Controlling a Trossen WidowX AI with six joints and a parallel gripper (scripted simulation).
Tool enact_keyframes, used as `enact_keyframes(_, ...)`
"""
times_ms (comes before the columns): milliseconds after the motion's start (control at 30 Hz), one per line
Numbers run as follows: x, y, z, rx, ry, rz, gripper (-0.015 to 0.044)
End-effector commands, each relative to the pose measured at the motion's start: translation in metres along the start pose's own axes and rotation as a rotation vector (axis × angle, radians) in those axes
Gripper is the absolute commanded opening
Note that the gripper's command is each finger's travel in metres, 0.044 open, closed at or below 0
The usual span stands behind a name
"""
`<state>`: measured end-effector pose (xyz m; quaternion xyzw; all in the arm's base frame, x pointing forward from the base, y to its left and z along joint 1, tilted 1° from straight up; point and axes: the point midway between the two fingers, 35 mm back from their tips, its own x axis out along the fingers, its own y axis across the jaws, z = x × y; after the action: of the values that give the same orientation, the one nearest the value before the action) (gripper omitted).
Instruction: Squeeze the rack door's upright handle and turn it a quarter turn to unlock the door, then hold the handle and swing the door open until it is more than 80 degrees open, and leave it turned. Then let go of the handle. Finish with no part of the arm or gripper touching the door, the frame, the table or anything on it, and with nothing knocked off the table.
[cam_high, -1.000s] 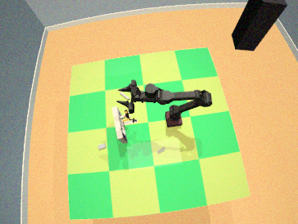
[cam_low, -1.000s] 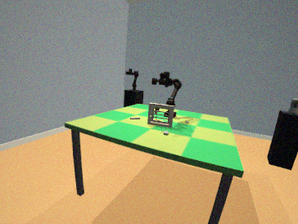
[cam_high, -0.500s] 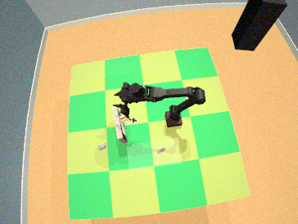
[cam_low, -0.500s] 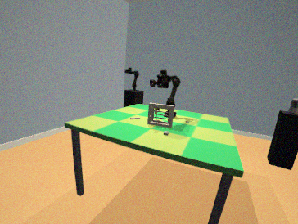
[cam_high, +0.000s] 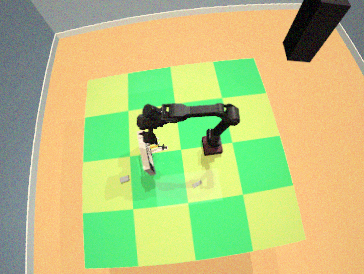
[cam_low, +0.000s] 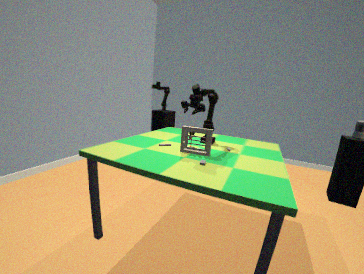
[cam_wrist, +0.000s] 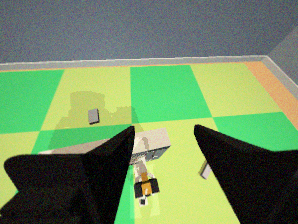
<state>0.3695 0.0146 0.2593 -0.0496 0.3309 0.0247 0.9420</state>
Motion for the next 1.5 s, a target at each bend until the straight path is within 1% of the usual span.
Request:
enact_keyframes(0,0.010,0.004,-0.011,-0.028,0.125,0.020,0.0298)
enact_keyframes(467,0.021,0.012,-0.040,-0.096,0.475,0.072,0.0298)
enact_keyframes(967,0.015,0.018,-0.068,-0.165,0.846,0.142,0.0298)
enact_keyframes(1233,0.014,0.018,-0.069,-0.168,0.862,0.146,0.0298)
enact_keyframes(1467,0.022,0.019,-0.076,-0.168,0.862,0.146,0.0298)
